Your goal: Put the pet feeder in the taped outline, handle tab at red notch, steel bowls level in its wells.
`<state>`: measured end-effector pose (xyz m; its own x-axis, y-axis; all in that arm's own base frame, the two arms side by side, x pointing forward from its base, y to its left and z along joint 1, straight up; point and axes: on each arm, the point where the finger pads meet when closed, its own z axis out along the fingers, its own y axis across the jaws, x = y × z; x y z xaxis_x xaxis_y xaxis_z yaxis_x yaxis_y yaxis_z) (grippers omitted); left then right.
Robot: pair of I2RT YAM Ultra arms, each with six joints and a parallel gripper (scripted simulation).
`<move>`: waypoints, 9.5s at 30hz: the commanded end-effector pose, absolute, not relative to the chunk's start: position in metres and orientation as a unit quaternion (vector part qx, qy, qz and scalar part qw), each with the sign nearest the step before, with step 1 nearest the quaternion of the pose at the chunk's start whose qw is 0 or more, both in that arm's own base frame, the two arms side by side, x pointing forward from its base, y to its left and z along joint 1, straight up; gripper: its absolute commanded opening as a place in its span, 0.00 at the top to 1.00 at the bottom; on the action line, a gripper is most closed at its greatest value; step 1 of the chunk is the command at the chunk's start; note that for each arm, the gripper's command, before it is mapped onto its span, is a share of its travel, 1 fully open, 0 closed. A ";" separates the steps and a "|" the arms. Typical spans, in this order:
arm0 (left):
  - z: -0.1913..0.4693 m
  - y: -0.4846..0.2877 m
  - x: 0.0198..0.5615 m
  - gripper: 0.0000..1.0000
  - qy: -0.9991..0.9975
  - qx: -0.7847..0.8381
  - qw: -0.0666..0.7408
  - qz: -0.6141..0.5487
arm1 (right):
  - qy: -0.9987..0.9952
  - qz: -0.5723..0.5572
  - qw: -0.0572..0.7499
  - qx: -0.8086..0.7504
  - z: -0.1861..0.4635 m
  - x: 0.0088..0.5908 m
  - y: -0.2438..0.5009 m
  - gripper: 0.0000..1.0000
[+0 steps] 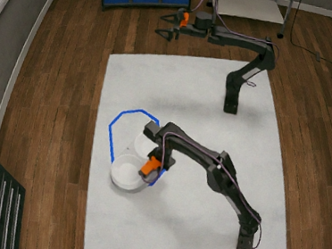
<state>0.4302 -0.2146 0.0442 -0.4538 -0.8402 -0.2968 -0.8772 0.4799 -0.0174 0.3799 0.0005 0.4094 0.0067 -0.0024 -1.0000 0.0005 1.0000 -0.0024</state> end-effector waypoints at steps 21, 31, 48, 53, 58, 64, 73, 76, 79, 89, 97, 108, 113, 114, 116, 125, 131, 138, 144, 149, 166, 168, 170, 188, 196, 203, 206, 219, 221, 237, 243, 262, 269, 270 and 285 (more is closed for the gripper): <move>0.042 -0.201 0.422 0.53 0.842 -0.515 0.133 0.090 | 0.683 -0.006 0.730 -0.002 0.436 0.377 0.000 0.00; 0.058 -0.216 0.428 0.53 0.843 -0.513 0.142 0.071 | 0.683 -0.006 0.730 -0.002 0.436 0.377 0.000 0.00; 0.098 -0.230 0.428 0.53 0.842 -0.516 0.149 0.055 | 0.683 -0.006 0.730 -0.002 0.436 0.377 0.000 0.00; 0.097 -0.222 0.432 0.53 0.837 -0.524 0.148 0.057 | 0.683 -0.006 0.730 -0.002 0.436 0.377 0.000 0.00; 0.097 -0.226 0.431 0.53 0.839 -0.521 0.149 0.056 | 0.683 -0.006 0.730 -0.002 0.436 0.377 0.000 0.00; 0.099 -0.226 0.431 0.53 0.839 -0.521 0.150 0.053 | 0.683 -0.006 0.730 -0.002 0.436 0.377 0.000 0.00; 0.112 -0.223 0.445 0.53 0.871 -0.468 0.152 0.005 | 0.683 -0.006 0.730 -0.002 0.436 0.377 0.000 0.70; 0.121 -0.217 0.449 0.53 0.873 -0.462 0.157 -0.005 | 0.683 -0.006 0.730 -0.002 0.436 0.377 0.000 0.70; 0.135 -0.209 0.456 0.53 0.874 -0.455 0.170 -0.023 | 0.683 -0.006 0.730 -0.002 0.436 0.377 0.000 0.70; 0.160 -0.196 0.468 0.53 0.886 -0.415 0.198 -0.064 | 0.744 0.025 0.667 -0.040 0.398 0.405 0.035 0.70; 0.188 -0.178 0.476 0.53 0.890 -0.379 0.234 -0.097 | 0.784 0.054 0.613 -0.089 0.380 0.434 0.091 0.70; 0.226 -0.153 0.483 0.53 0.889 -0.323 0.295 -0.133 | 0.837 0.093 0.509 -0.178 0.331 0.450 0.182 0.70; 0.237 -0.143 0.485 0.53 0.892 -0.278 0.326 -0.145 | 0.839 0.097 0.503 -0.187 0.339 0.454 0.205 0.70; 0.252 -0.133 0.485 0.53 0.883 -0.283 0.342 -0.149 | 0.846 0.107 0.476 -0.216 0.313 0.454 0.228 0.70; 0.273 -0.122 0.485 0.53 0.874 -0.267 0.375 -0.158 | 0.856 0.114 0.443 -0.241 0.292 0.448 0.249 0.70; 0.299 -0.097 0.475 0.53 0.861 -0.210 0.436 -0.159 | 0.871 0.117 0.364 -0.308 0.251 0.427 0.314 0.70; 0.353 -0.067 0.462 0.53 0.818 -0.129 0.544 -0.140 | 0.870 0.119 0.331 -0.345 0.228 0.414 0.355 0.70; 0.364 -0.051 0.448 0.53 0.803 -0.119 0.570 -0.127 | 0.872 0.113 0.261 -0.398 0.185 0.379 0.393 0.70; 0.370 -0.035 0.432 0.53 0.778 -0.049 0.621 -0.082 | 0.871 0.104 0.265 -0.400 0.195 0.378 0.406 0.70; 0.415 -0.012 0.398 0.53 0.716 -0.011 0.697 -0.030 | 0.857 0.097 0.166 -0.479 0.124 0.314 0.450 0.70; 0.439 -0.005 0.374 0.53 0.678 0.004 0.735 -0.016 | 0.841 0.076 0.137 -0.518 0.099 0.278 0.480 0.70; 0.414 -0.005 0.385 0.53 0.698 0.003 0.716 -0.015 | 0.833 0.083 0.124 -0.533 0.089 0.262 0.490 0.70; 0.422 0.002 0.375 0.53 0.692 -0.004 0.722 -0.007 | 0.835 0.083 0.135 -0.527 0.099 0.269 0.487 0.70; 0.419 0.001 0.380 0.53 0.696 0.001 0.718 0.002 | 0.834 0.084 0.142 -0.526 0.095 0.271 0.485 0.70; 0.419 0.001 0.380 0.53 0.696 0.001 0.718 0.002 | 0.835 0.085 0.146 -0.523 0.086 0.275 0.484 0.70; 0.419 0.001 0.380 0.53 0.696 0.001 0.718 0.002 | 0.835 0.085 0.145 -0.524 0.076 0.274 0.485 0.70; 0.419 0.001 0.380 0.53 0.696 0.001 0.718 0.002 | 0.836 0.087 0.144 -0.523 0.070 0.275 0.485 0.70; 0.419 0.001 0.380 0.53 0.696 0.001 0.718 0.002 | 0.832 0.095 0.153 -0.524 0.070 0.273 0.490 0.71; 0.419 0.001 0.380 0.53 0.696 0.001 0.718 0.002 | 0.832 0.094 0.153 -0.524 0.068 0.272 0.492 0.71; 0.419 0.001 0.380 0.53 0.696 0.001 0.718 0.002 | 0.832 0.095 0.153 -0.524 0.070 0.273 0.490 0.74; 0.419 0.001 0.380 0.53 0.696 0.001 0.718 0.002 | 0.832 0.095 0.153 -0.524 0.070 0.273 0.490 0.76; 0.419 0.001 0.380 0.53 0.696 0.001 0.718 0.002 | 0.832 0.096 0.152 -0.524 0.070 0.272 0.490 0.80; 0.419 0.001 0.380 0.53 0.696 0.001 0.718 0.002 | 0.832 0.096 0.152 -0.526 0.070 0.271 0.491 0.82; 0.419 0.001 0.380 0.53 0.696 0.001 0.718 0.002 | 0.832 0.096 0.152 -0.526 0.070 0.271 0.491 0.82; 0.419 0.001 0.380 0.53 0.696 0.001 0.718 0.002 | 0.831 0.096 0.152 -0.527 0.070 0.271 0.491 0.83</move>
<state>0.3807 0.0010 0.4091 0.0063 -0.0034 -1.0000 0.0021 1.0000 -0.0034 0.2703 0.4858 0.0467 -0.4155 -0.8577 -0.3029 -0.8990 0.4378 -0.0065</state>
